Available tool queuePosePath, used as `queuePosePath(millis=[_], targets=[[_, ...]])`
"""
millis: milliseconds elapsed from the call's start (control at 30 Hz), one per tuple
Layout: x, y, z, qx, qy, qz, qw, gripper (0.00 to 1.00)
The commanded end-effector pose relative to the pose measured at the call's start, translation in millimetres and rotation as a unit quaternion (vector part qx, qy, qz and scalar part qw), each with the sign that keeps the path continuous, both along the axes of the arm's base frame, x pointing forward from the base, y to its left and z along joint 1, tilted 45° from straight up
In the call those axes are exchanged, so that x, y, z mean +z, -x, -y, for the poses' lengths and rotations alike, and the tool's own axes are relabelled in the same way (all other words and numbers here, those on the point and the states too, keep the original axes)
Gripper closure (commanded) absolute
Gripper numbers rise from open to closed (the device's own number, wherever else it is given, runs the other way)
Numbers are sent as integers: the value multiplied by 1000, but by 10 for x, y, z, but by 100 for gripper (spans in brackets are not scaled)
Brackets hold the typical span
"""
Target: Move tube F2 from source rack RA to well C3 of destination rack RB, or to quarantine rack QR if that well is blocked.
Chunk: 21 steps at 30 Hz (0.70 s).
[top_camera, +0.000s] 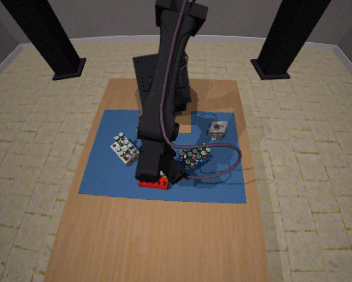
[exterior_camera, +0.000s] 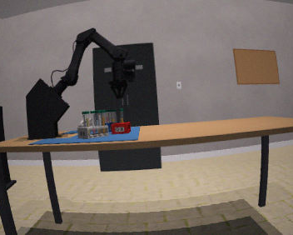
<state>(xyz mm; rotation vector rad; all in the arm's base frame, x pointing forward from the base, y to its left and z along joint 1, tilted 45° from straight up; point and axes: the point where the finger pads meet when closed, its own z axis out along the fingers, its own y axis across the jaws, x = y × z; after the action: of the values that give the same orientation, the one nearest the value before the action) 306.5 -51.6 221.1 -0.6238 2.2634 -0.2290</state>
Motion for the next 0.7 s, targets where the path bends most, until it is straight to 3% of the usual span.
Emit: queuePosePath(millis=[0,67,100,267,533,600,667], targets=[[167,117,-9,4,-1,7,1000,70],[163,121,-10,4,-1,7,1000,70],[43,101,-19,4,-5,-6,1000,70],[-225,350,55,-60,-73,-16,995,70],[-559,637,197,-151,-163,-12,975,70],[-559,637,197,-151,-163,-12,975,70],[-624,696,215,-174,-187,-14,967,70]])
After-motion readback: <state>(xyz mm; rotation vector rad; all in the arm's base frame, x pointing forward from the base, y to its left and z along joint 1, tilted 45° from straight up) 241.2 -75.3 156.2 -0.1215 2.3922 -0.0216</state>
